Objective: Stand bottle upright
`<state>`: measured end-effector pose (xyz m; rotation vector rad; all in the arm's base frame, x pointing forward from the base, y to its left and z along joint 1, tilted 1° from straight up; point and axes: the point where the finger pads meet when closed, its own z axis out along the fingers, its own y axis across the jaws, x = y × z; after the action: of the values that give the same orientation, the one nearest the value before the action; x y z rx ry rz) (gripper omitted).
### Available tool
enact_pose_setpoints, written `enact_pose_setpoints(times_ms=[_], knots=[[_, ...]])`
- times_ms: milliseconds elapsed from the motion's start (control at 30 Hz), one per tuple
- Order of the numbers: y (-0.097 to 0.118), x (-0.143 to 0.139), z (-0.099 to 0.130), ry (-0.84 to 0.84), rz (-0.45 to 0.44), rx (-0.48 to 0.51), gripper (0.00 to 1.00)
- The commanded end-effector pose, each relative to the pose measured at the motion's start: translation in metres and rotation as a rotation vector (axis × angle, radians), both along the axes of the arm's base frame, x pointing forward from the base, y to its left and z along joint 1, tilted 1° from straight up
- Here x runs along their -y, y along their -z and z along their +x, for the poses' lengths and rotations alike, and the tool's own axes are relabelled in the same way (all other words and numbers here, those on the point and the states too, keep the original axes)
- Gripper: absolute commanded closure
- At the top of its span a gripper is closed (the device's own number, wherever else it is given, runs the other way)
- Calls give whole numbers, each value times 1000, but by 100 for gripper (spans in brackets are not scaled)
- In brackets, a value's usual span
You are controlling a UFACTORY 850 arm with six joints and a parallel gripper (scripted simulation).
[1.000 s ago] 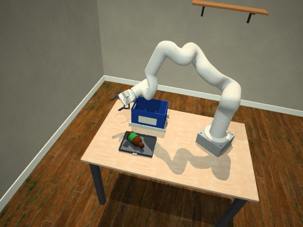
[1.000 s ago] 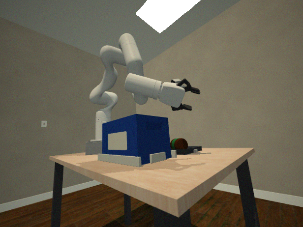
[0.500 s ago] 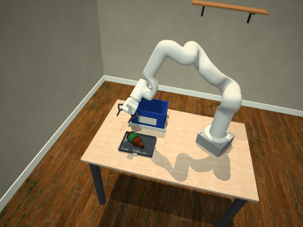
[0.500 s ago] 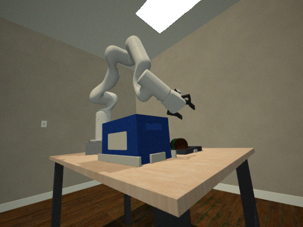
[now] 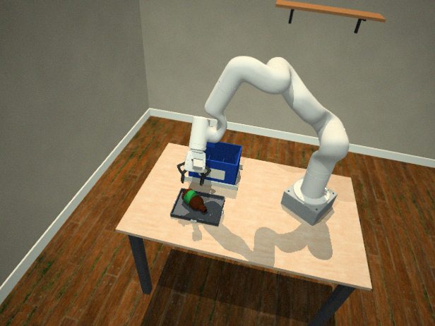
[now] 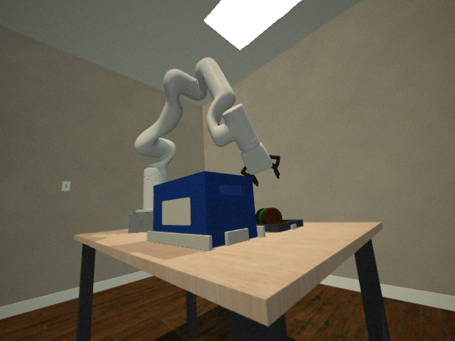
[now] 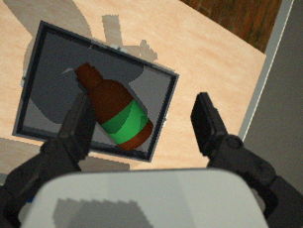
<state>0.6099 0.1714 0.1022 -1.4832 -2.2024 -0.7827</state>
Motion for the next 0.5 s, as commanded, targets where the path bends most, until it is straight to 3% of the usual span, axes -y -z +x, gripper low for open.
enact_pose_setpoints(times_ms=[0,133,200,300,367,467], knots=[[4,-6,-22,-85,-102,-43,0],[8,-6,-40,-166,-210,-49,0],[8,-6,-40,-166,-210,-49,0],[9,-5,-52,-239,-310,-38,0],[9,-5,-52,-239,-310,-38,0],[9,-5,-59,-301,-399,-14,0]])
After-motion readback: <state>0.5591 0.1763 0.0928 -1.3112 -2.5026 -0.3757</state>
